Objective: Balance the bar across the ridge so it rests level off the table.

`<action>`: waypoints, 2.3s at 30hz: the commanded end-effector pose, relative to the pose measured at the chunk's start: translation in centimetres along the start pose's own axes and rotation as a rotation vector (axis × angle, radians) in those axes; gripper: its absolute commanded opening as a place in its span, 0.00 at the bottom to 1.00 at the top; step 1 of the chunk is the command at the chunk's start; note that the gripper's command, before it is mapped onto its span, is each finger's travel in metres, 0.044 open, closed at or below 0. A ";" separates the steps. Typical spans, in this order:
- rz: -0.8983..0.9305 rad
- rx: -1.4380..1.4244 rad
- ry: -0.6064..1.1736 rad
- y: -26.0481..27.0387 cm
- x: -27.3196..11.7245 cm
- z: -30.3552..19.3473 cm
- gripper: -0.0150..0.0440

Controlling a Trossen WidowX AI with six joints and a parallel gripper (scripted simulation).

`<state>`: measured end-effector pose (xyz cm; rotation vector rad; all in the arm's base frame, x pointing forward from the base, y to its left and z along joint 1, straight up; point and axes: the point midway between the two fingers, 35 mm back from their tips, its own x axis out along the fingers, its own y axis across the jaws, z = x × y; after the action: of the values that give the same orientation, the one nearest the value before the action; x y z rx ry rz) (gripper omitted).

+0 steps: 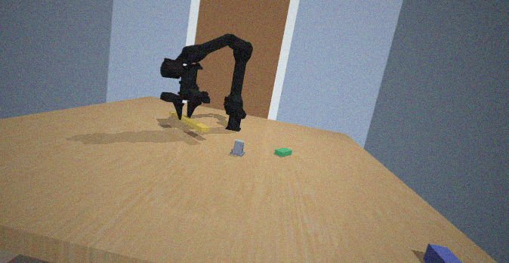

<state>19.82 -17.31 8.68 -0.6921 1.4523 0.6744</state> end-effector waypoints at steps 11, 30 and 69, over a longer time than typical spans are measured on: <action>-0.011 -0.002 0.003 0.0 -3.7 0.0 0.25; -0.011 0.141 -0.001 -0.4 -5.6 3.4 0.25; -0.005 0.666 -0.016 1.4 -5.9 17.1 0.25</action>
<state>29.23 -3.97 14.40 -0.1913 1.5411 0.1847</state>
